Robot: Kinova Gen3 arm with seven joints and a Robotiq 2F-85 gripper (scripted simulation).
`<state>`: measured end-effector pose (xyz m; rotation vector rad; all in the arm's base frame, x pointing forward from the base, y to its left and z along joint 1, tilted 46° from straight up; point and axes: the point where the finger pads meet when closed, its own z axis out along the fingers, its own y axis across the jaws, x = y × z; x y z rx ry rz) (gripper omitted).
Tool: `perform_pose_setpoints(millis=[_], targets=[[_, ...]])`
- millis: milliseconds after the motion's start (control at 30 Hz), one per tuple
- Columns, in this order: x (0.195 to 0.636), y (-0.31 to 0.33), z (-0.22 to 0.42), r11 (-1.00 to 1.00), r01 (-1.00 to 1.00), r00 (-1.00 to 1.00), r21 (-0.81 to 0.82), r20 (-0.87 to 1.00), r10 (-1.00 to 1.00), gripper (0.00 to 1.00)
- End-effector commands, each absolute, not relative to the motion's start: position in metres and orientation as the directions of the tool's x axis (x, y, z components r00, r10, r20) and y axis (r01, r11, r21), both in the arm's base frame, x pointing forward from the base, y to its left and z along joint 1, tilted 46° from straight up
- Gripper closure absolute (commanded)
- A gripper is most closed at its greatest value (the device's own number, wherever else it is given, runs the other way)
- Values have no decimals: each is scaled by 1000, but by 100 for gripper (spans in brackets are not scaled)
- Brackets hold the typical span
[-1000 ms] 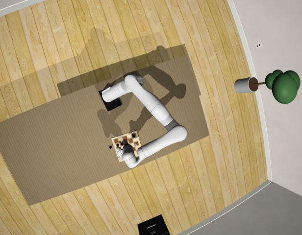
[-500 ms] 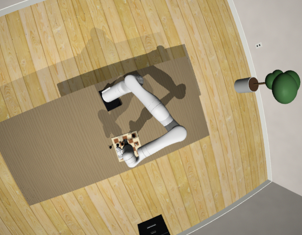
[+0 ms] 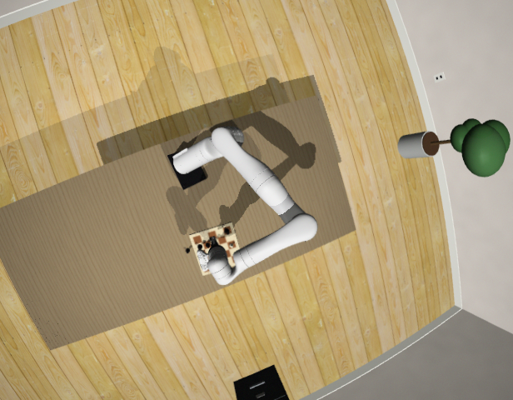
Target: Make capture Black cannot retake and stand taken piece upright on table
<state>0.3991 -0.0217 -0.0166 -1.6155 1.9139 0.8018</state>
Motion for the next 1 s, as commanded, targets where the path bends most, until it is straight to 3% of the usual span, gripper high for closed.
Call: perform_pose_setpoints(millis=[0,967], targets=[[399,-23,-16,121,-986,-165,113,-707,-688,59],[400,-17,-21,121,-986,-165,113,-707,-688,59]])
